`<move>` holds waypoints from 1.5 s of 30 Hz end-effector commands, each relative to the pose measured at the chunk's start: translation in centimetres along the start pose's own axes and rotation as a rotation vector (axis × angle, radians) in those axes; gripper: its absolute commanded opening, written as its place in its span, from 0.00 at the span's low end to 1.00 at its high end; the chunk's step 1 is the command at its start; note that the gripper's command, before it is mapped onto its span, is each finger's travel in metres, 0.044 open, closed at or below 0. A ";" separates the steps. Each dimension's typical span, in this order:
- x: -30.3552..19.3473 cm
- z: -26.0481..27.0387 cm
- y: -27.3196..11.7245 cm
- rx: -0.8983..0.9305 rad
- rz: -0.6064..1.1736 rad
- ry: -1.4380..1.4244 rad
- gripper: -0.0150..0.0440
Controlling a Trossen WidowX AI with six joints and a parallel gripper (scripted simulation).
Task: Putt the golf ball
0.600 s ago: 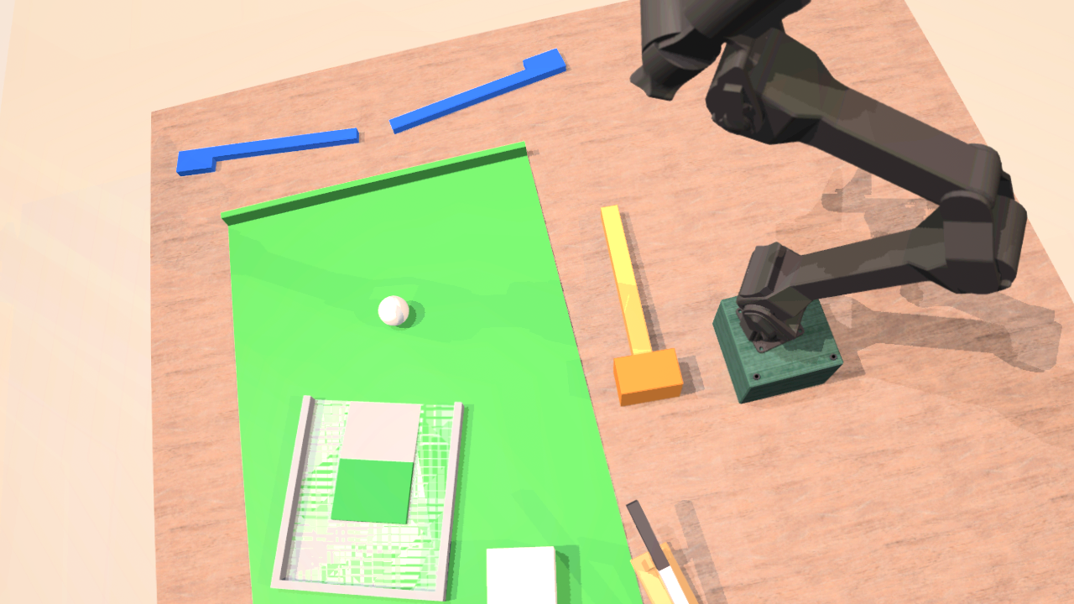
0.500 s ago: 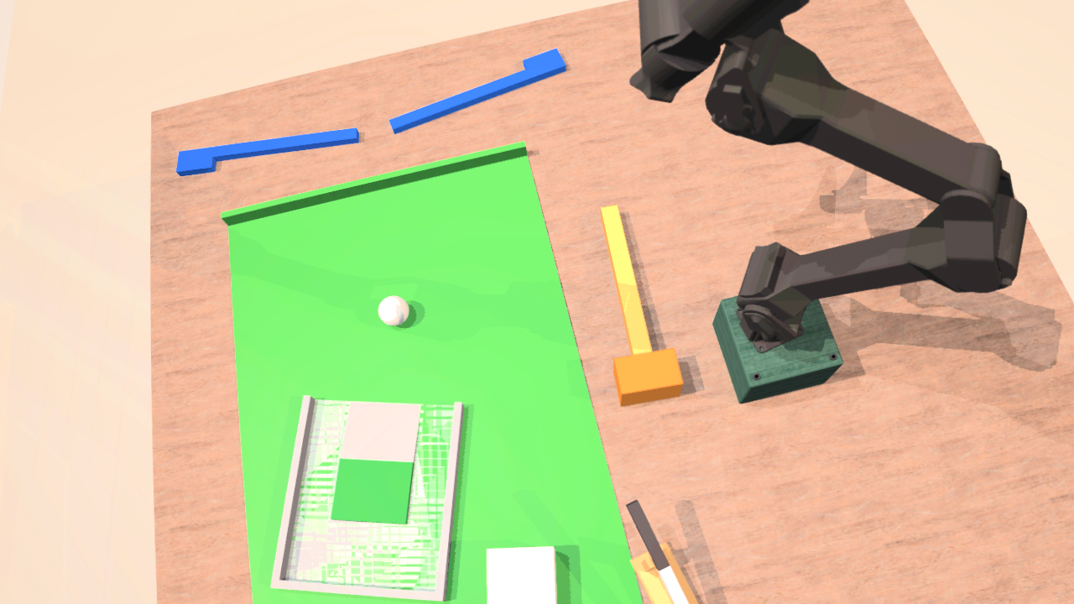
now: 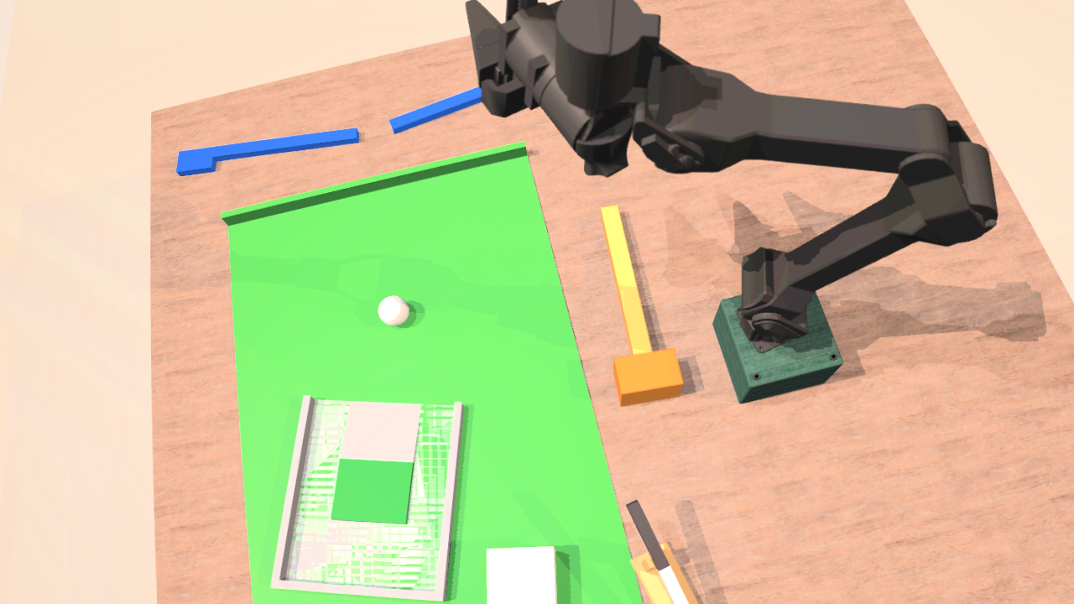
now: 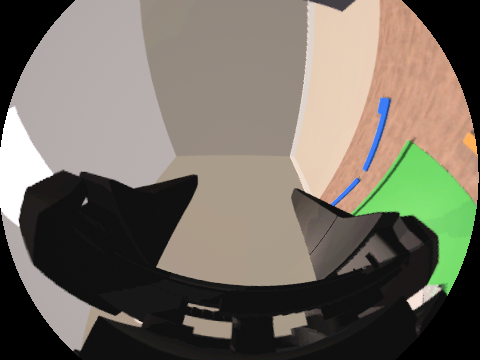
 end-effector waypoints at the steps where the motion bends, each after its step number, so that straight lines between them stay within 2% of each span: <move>1: -4.4 -3.2 -1.3 -0.084 0.253 -0.454 1.00; 12: -10.8 -8.9 -7.1 -0.036 0.742 -1.144 1.00; 23: -14.0 -14.5 -14.7 0.325 1.325 -1.898 1.00; 29: -14.1 -17.2 -18.7 0.655 1.624 -2.213 1.00; 34: -13.6 -19.1 -21.8 1.003 1.861 -2.392 1.00; 40: -12.4 -21.1 -25.4 1.526 2.128 -2.479 1.00; 45: -10.9 -22.5 -28.3 2.044 2.320 -2.398 1.00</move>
Point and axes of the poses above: the point midway between the two fingers, 35 mm back from their tips, its own y axis out along the fingers, its own z axis across the jaws, x = y × z, the point moved 9 cm from there along -y, back along the fingers, and after that the axes turned 8 degrees about -y, right-handed, at the moved point
